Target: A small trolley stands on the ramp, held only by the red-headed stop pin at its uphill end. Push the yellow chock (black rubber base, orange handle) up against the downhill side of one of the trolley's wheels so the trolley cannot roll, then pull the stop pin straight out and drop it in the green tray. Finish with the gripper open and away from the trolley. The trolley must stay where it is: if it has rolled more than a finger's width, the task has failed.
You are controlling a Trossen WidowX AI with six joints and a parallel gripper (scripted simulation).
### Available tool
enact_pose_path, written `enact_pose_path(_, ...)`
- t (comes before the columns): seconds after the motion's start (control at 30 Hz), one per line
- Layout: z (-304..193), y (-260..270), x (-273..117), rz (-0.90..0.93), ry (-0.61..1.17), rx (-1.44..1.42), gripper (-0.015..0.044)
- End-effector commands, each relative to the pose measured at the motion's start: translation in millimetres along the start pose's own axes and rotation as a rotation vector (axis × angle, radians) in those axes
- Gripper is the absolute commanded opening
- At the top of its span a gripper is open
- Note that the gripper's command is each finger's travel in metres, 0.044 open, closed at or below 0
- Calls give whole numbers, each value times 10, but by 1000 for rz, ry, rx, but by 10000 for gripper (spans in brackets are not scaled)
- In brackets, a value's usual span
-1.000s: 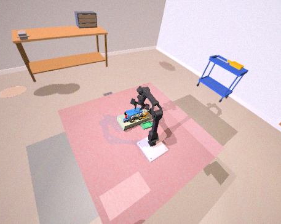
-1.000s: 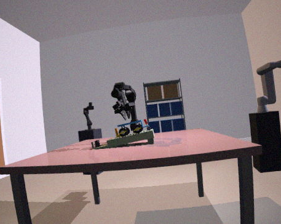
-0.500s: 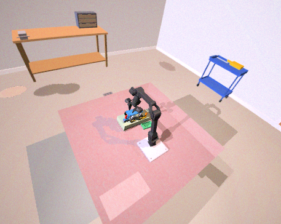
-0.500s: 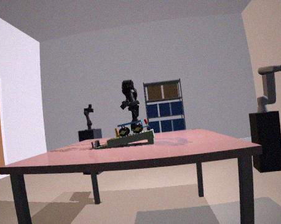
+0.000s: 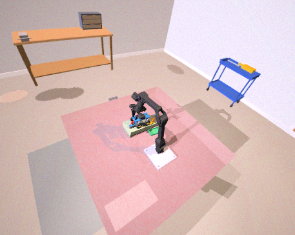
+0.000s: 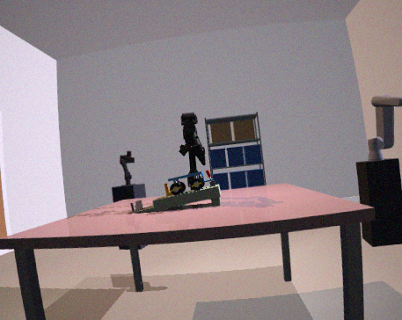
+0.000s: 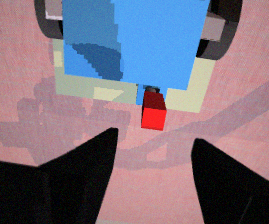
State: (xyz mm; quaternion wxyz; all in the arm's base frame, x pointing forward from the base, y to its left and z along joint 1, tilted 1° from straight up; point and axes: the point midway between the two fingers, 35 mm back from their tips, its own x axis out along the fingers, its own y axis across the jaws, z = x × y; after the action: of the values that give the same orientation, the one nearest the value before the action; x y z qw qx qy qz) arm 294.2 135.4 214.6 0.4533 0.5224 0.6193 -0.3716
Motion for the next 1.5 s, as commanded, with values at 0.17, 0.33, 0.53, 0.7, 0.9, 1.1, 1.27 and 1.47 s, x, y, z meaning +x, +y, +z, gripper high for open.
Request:
enact_pose_path(0.17, -10, 2, 113, -3, 4, 8, 190)
enact_pose_path(0.33, -11, 2, 189, -3, 4, 8, 190)
enact_pose_path(0.53, -13, -1, 279, -3, 5, 8, 190)
enact_pose_path(0.7, -13, -2, 302, -3, 5, 8, 190)
enact_pose_path(0.9, -13, 3, 381, -3, 5, 8, 190)
enact_pose_path(1.1, -13, 6, 471, -3, 5, 8, 190)
enact_pose_path(1.27, -13, 6, 545, -3, 5, 8, 190)
enact_pose_path(1.47, -15, 3, 634, -3, 6, 8, 190)
